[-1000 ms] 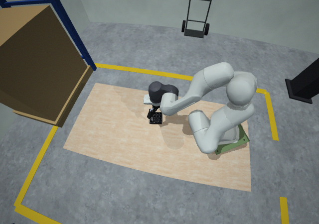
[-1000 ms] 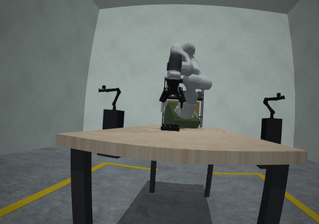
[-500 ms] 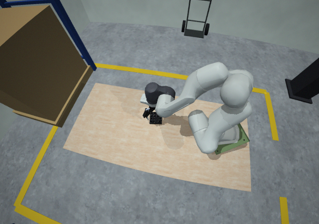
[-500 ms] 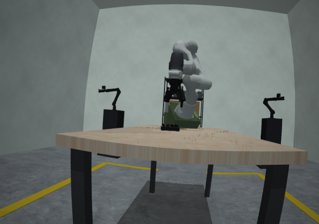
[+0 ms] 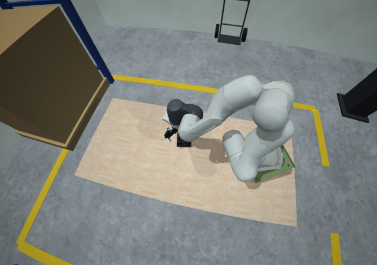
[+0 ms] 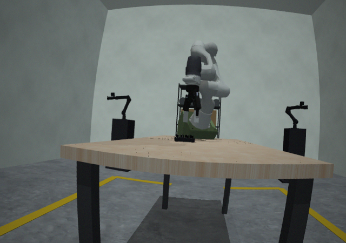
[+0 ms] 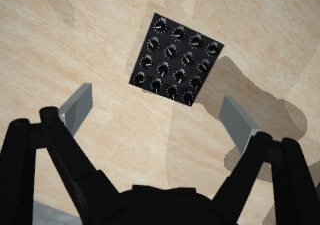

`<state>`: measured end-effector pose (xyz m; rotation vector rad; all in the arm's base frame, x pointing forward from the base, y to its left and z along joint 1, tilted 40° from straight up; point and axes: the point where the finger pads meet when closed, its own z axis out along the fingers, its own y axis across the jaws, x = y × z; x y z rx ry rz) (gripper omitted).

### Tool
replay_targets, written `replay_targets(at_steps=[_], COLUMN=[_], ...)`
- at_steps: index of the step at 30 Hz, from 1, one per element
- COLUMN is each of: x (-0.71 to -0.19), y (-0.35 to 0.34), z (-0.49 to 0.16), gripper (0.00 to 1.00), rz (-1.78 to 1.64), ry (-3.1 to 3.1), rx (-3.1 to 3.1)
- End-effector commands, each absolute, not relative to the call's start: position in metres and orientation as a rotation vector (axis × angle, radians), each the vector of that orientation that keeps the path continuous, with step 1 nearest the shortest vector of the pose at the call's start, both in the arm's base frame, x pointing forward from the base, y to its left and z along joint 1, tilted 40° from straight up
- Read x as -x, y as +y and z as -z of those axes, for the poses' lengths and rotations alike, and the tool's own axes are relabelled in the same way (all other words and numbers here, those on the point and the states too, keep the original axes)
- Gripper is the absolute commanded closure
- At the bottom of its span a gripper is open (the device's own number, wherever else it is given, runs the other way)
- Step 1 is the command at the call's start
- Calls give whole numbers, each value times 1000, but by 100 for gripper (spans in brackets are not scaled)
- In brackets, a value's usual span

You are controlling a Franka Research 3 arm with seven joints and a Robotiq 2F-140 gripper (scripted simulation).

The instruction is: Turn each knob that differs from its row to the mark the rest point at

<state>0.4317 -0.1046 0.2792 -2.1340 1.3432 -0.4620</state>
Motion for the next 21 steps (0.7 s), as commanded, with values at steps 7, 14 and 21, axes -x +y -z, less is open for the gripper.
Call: replay_targets(at_steps=[7, 14, 21], x=[-444, -446, -446], y=[-94, -91, -91], z=[-292, -294, -294], gripper=[0, 88, 88], rz=[362, 343, 343], ry=[1579, 1611, 1611], rx=[1918, 1884, 1884])
